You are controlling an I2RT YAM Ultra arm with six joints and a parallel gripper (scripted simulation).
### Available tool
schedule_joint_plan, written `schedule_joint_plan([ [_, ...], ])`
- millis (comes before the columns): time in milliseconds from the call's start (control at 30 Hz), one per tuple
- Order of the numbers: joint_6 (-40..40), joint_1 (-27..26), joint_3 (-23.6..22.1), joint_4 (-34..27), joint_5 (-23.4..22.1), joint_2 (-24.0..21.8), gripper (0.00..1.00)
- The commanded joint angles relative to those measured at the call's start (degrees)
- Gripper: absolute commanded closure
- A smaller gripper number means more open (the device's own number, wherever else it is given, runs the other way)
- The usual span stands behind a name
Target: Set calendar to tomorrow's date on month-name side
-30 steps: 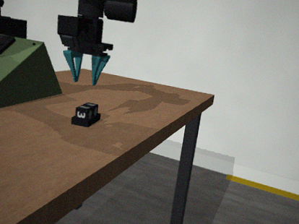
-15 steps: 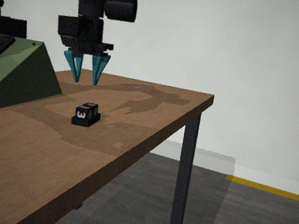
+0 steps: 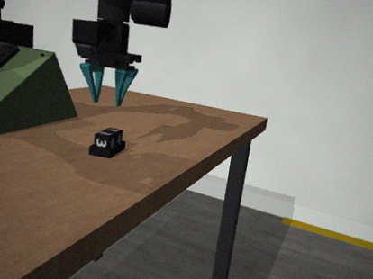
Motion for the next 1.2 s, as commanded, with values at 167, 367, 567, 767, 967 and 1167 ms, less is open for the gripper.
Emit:
schedule_joint_plan([
  [167, -0.17, 0.47, 0.08, 0.37, 0.32, -0.31, 0.53],
  [367, -0.41, 0.27, -0.23, 0.94, 0.34, -0.17, 0.53],
  [567, -1.00, -0.24, -1.01, 2.38, 0.40, 0.19, 0.53],
  [767, -1.83, -0.96, -2.05, 4.40, 0.48, 0.75, 0.53],
  [967, -2.47, -1.51, -2.80, 5.94, 0.54, 1.20, 0.53],
  [1167, -3.44, -2.34, -3.88, 8.26, 0.62, 1.96, 0.53],
])
